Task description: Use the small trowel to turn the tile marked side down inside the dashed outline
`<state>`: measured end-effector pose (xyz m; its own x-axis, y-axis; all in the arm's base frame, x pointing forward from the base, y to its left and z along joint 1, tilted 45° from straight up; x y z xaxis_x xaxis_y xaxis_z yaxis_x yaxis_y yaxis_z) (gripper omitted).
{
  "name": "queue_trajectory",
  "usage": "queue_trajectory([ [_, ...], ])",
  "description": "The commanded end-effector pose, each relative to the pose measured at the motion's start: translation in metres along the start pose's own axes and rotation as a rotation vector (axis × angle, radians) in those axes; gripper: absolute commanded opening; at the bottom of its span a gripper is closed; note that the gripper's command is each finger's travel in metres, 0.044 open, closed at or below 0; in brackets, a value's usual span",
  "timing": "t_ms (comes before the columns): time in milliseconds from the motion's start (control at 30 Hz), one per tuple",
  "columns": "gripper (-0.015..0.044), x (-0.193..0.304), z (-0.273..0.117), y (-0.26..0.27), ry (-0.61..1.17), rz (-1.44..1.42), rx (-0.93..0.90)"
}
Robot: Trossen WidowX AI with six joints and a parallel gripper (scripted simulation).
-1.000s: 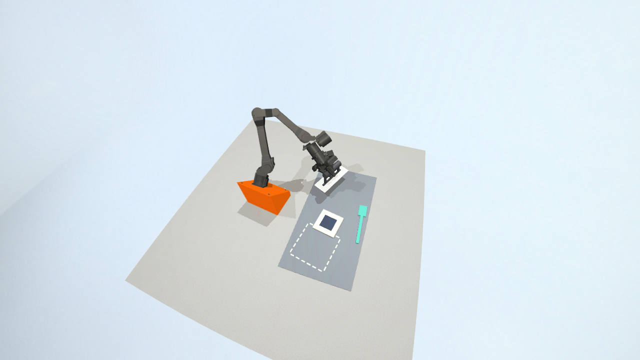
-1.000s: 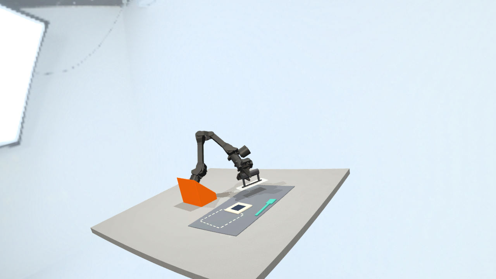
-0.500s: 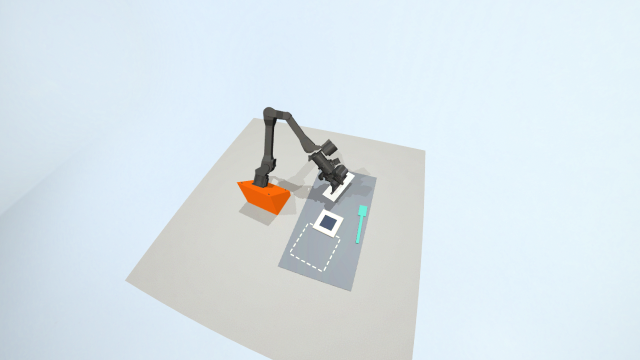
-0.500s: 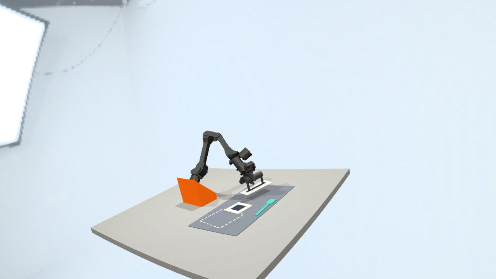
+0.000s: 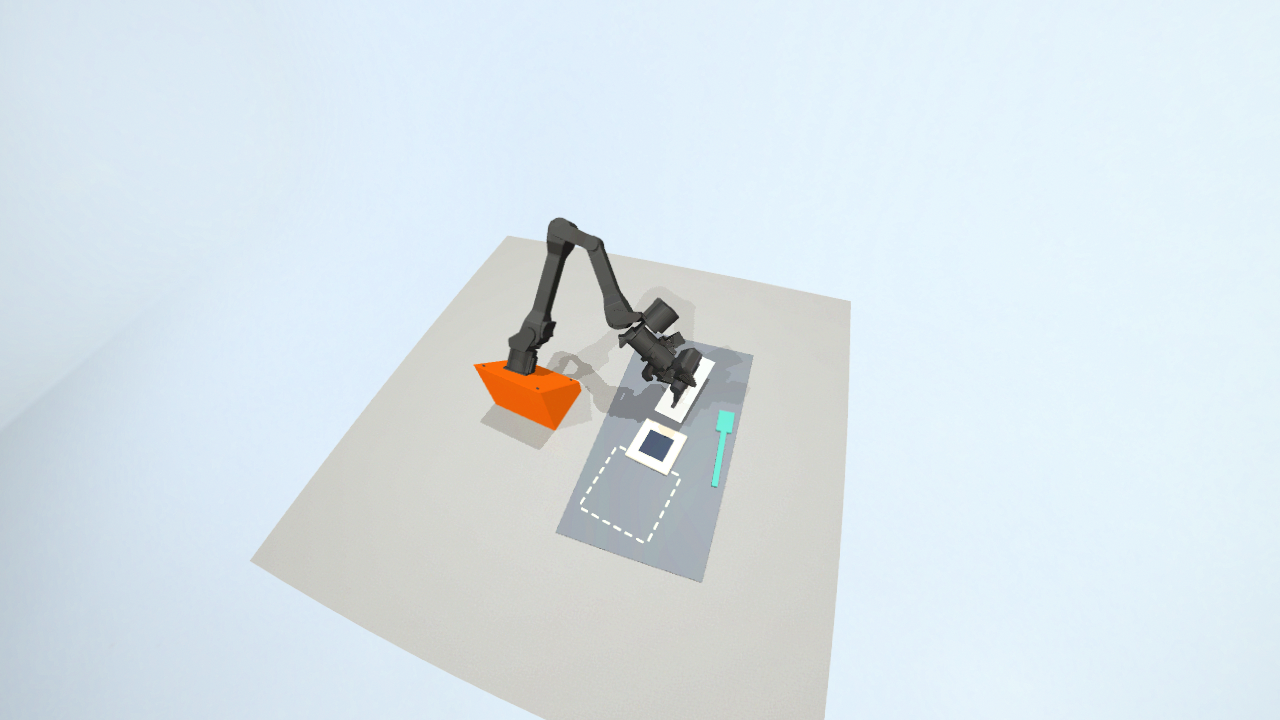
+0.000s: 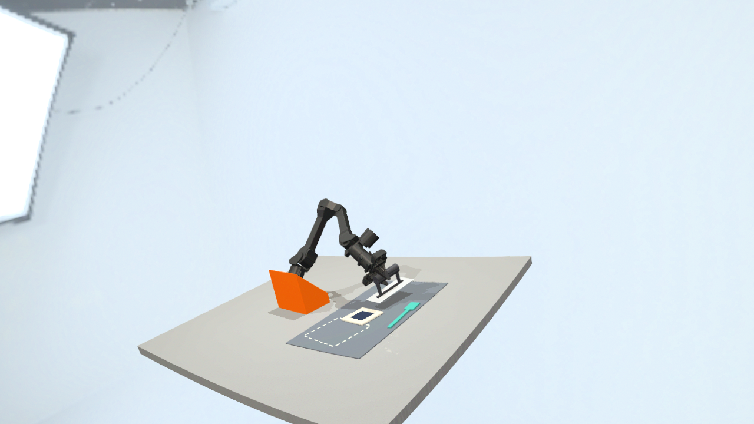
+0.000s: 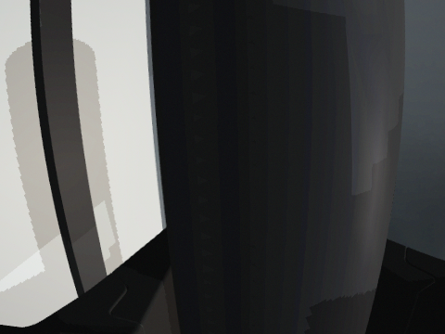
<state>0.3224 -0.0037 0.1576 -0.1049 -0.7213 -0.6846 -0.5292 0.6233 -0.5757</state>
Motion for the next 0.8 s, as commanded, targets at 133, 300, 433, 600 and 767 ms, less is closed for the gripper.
queue_trajectory([
  [133, 0.0, 0.006, 0.001, -0.004, -0.023, -0.018, 0.016],
  [300, 0.0, 0.006, 0.007, 0.002, -0.023, -0.017, 0.016],
  [433, 0.0, 0.005, 0.011, 0.006, -0.023, -0.017, 0.016],
  [600, 0.0, 0.005, 0.016, 0.013, -0.023, -0.017, 0.016],
  [767, 0.0, 0.005, 0.021, 0.019, -0.023, -0.017, 0.016],
])
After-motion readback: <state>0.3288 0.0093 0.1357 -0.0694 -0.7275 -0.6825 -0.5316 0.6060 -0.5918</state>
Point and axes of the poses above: the point midway between the two fingers, 35 mm back from their tips, its own z axis out along the fingers, its own y axis across the jaws, x = y × z, the point moved 10 cm from there along -z, back along the fingers, and after that the axes turned 10 degrees about -z, right-handed, at the moved point
